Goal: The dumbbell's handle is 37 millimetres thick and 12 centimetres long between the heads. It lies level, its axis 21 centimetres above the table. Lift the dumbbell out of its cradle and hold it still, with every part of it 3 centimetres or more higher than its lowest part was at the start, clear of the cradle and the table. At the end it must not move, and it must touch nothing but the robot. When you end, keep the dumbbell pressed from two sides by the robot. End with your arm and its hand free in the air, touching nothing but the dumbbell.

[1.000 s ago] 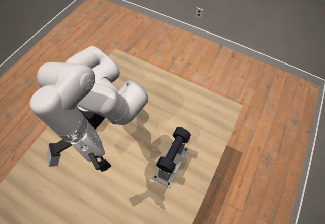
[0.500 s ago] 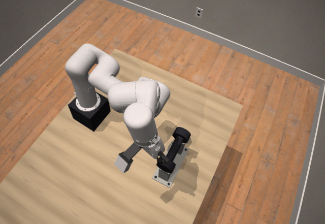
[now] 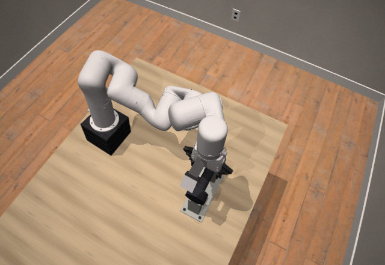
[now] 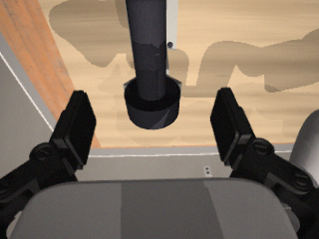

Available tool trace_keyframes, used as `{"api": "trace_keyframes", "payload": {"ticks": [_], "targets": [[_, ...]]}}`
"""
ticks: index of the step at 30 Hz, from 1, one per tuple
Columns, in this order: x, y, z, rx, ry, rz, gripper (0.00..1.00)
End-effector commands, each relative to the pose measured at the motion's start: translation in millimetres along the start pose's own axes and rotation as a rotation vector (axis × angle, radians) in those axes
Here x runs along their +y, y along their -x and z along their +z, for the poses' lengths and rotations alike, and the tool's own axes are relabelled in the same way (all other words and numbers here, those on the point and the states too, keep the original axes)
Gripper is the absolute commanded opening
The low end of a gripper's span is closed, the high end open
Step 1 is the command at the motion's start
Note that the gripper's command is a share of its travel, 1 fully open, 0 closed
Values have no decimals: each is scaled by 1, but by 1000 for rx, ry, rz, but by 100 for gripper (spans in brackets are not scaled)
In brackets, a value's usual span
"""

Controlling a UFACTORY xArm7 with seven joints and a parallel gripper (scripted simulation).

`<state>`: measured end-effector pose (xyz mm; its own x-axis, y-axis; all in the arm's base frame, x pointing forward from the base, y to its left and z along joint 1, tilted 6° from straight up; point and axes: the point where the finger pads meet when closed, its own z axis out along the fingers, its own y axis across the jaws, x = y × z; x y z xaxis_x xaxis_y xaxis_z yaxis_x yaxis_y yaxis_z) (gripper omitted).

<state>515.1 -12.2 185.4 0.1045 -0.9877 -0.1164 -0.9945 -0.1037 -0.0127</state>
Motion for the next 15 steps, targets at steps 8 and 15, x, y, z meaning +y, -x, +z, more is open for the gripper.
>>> {"api": "trace_keyframes", "payload": {"ticks": [8,15], "targets": [[-3,9,7,6,5,-22,100],[-5,9,39,7,-2,-24,100]]}}
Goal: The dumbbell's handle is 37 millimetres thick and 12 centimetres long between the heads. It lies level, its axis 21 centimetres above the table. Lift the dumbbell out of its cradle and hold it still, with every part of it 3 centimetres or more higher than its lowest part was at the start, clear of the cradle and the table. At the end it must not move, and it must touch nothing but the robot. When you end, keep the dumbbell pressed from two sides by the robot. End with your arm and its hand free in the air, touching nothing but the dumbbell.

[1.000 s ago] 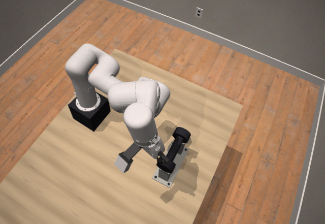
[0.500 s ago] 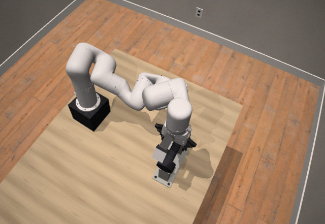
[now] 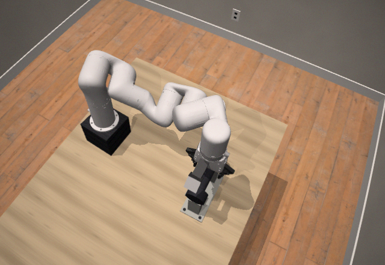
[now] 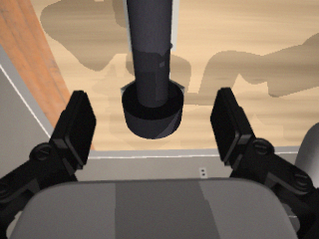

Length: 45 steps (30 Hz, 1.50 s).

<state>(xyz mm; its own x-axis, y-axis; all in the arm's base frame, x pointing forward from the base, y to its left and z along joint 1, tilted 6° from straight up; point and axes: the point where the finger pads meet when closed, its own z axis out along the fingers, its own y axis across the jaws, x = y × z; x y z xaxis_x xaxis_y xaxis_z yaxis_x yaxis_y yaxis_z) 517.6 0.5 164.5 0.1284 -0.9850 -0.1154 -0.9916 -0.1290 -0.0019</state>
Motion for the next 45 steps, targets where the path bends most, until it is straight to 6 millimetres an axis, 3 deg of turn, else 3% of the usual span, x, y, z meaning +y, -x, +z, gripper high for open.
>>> {"api": "trace_keyframes", "payload": {"ticks": [1,5,8,22,23,45], "targets": [[-2,-2,28,10,-16,1,100],[-1,-3,66,17,-6,0,100],[0,-3,80,23,3,-1,100],[1,-3,81,23,4,-1,100],[1,-3,81,23,4,-1,0],[1,-3,81,23,4,-1,0]]}}
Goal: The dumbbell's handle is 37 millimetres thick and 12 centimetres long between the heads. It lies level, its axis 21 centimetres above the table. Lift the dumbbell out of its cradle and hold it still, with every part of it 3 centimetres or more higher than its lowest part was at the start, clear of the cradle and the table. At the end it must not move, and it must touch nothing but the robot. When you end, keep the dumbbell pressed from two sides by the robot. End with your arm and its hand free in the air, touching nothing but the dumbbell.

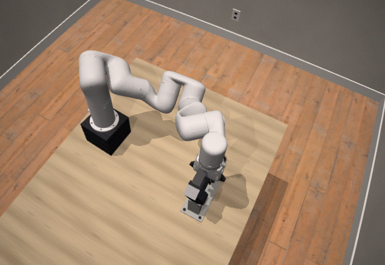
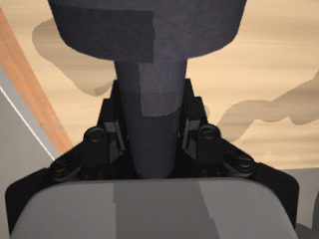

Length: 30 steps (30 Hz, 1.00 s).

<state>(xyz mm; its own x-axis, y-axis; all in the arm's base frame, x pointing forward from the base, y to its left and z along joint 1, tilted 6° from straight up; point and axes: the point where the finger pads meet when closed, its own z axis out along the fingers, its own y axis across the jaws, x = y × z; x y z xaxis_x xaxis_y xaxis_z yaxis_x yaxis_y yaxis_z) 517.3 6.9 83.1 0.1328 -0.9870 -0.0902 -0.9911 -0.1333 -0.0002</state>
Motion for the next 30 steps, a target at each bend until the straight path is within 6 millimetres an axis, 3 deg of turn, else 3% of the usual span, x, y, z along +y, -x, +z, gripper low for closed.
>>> {"api": "trace_keyframes", "payload": {"ticks": [1,30], "targets": [[1,0,0,-2,1,3,0],[1,0,-10,-3,-1,4,0]]}}
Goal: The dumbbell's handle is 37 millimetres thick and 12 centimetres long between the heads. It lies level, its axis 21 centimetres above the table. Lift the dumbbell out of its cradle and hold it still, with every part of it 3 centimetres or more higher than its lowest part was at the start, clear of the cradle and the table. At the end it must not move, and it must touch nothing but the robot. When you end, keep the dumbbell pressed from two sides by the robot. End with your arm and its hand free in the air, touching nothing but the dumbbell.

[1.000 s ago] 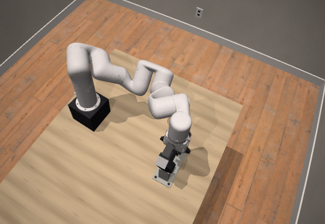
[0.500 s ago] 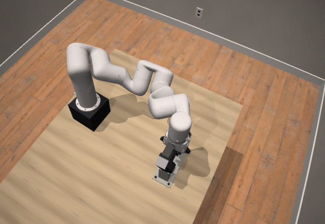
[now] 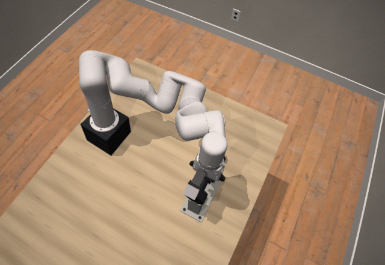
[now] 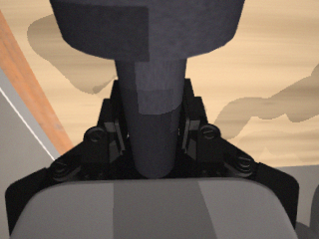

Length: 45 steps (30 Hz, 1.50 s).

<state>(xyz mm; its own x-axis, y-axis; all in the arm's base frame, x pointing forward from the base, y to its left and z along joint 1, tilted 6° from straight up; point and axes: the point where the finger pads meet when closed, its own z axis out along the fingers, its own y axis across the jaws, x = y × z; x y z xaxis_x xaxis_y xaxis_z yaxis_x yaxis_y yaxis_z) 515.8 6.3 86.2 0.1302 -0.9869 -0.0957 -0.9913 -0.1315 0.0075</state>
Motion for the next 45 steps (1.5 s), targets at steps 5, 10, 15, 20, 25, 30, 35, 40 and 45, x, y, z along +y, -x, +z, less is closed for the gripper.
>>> {"api": "trace_keyframes", "payload": {"ticks": [5,10,15,20,25,30,35,40,45], "targets": [[-1,0,-15,1,-11,2,0],[-1,0,-22,1,-13,3,0],[0,0,-34,0,-16,5,0],[0,0,-47,0,-16,5,0],[0,0,-56,0,-16,5,0],[1,-1,-69,1,-17,6,0],[0,-1,-80,1,-16,6,0],[1,-1,-90,1,-16,6,0],[1,-1,-95,1,-16,6,0]]}}
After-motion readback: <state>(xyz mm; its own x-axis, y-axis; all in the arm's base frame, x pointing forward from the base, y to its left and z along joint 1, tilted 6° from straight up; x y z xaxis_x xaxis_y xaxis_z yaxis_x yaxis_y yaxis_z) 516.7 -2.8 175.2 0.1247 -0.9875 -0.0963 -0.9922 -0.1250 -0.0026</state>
